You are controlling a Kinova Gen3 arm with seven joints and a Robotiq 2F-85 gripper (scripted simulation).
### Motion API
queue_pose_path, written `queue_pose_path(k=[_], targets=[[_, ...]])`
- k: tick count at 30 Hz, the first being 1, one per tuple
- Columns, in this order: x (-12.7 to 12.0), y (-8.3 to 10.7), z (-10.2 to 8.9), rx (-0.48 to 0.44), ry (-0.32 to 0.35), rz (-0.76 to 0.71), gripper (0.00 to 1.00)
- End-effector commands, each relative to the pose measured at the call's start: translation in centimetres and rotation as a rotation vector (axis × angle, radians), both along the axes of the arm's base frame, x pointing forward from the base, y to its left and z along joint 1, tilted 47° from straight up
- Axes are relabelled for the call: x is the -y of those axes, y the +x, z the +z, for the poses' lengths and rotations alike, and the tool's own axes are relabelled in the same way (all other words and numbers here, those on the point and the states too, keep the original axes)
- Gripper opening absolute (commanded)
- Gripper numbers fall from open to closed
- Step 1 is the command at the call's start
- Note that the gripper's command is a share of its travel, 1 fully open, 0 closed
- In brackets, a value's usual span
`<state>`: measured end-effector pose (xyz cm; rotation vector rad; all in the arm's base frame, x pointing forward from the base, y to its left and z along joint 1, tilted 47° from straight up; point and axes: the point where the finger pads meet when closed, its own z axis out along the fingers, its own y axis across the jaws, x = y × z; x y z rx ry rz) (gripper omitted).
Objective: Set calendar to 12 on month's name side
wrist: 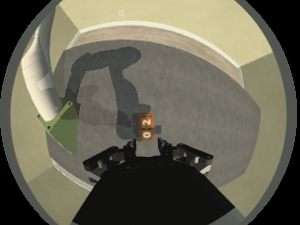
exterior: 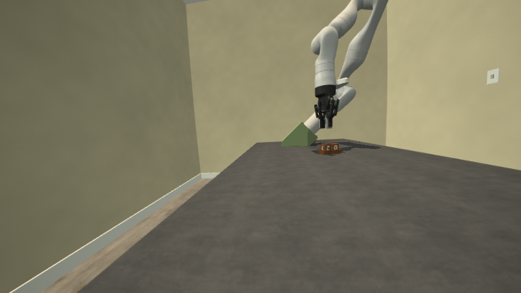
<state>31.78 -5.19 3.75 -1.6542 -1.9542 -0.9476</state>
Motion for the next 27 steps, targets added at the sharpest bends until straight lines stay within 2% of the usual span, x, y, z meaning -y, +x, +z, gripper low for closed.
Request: queue_pose_path(k=[1,27], targets=[[0.06,0.02,0.01,0.001,-0.001,-0.001,0.46],[-0.33,0.09,-0.35,-0.001,0.001,-0.001,0.46]])
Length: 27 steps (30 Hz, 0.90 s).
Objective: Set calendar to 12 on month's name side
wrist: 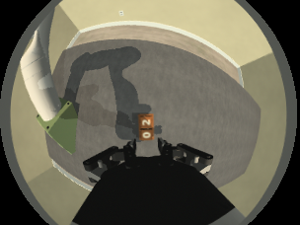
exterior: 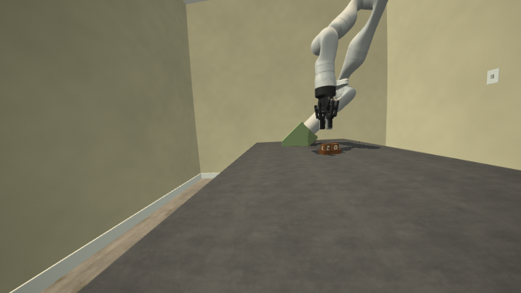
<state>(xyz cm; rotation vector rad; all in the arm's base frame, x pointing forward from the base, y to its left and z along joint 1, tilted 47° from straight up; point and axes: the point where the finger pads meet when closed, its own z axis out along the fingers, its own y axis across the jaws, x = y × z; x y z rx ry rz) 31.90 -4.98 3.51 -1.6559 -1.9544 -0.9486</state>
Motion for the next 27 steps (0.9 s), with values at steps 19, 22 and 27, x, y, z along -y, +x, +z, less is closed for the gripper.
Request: queue_pose_path(k=[19,22,27], targets=[[-1.8,0.3,-1.6,-0.001,0.002,0.000,0.46],[-2.1,0.3,-1.9,-0.001,0.002,0.000,0.46],[-2.4,0.4,-2.2,-0.001,0.002,0.000,0.46]])
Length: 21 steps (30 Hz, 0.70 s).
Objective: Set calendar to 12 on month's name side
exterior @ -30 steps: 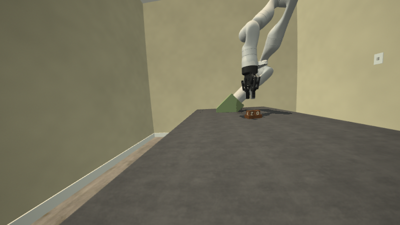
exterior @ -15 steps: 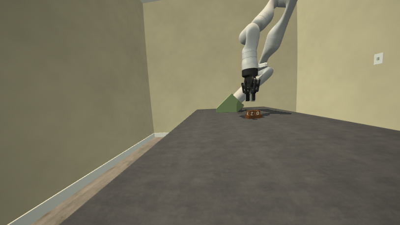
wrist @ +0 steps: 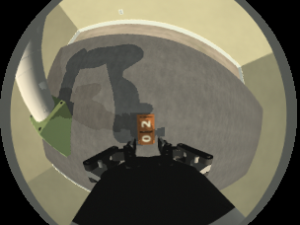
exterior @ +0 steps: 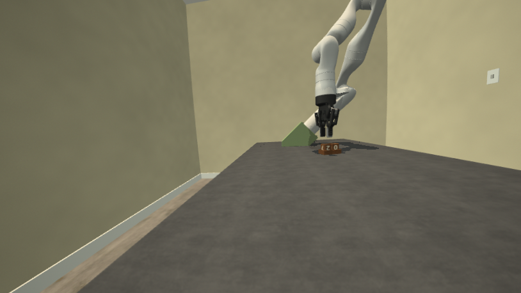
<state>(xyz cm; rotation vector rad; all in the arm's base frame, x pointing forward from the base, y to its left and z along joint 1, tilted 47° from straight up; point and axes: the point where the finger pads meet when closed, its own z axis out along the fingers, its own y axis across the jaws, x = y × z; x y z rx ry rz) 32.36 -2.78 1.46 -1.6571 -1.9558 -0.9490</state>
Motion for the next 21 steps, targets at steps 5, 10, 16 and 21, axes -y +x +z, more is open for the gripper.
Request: queue_pose_path(k=[5,10,16,21], targets=[[-0.69,0.03,-0.62,-0.003,0.003,0.001,0.46],[-1.03,0.09,-0.93,-0.003,0.003,0.001,0.46],[-1.20,0.13,-1.08,-0.003,0.003,0.001,0.46],[-1.29,0.14,-1.17,-0.003,0.003,0.001,0.46]])
